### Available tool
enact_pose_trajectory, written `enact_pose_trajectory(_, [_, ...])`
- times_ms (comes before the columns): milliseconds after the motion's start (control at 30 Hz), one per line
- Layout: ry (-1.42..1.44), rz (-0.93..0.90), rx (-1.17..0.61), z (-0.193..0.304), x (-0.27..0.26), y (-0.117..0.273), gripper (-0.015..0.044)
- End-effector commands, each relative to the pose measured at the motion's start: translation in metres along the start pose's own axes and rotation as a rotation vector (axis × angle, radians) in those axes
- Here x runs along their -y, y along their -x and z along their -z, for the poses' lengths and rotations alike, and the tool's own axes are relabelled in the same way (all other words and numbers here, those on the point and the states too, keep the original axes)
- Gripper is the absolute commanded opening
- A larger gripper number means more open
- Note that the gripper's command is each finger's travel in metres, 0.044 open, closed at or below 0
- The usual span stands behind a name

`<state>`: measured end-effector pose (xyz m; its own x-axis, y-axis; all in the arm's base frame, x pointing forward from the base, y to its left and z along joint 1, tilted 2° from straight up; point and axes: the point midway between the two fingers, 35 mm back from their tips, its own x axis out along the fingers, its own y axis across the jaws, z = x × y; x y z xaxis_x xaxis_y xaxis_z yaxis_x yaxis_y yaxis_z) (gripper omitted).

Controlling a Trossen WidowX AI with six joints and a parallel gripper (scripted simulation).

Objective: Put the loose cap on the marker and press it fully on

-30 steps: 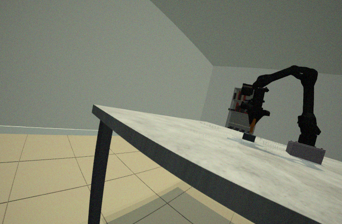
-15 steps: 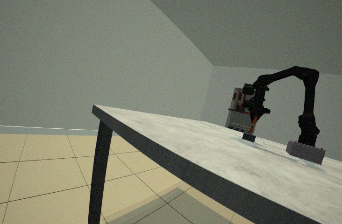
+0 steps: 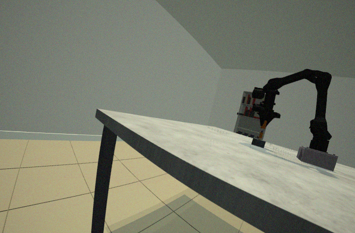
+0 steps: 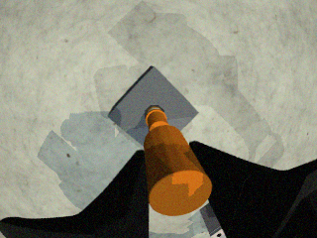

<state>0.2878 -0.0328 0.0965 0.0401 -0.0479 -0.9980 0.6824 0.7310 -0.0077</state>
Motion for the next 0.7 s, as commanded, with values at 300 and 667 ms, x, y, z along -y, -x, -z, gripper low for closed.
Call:
enact_pose_trajectory(300, [0.004, -0.002, -0.004, 0.0, 0.0, -0.021, 0.0])
enact_pose_trajectory(667, [0.004, -0.001, -0.004, 0.0, 0.0, -0.039, 0.0])
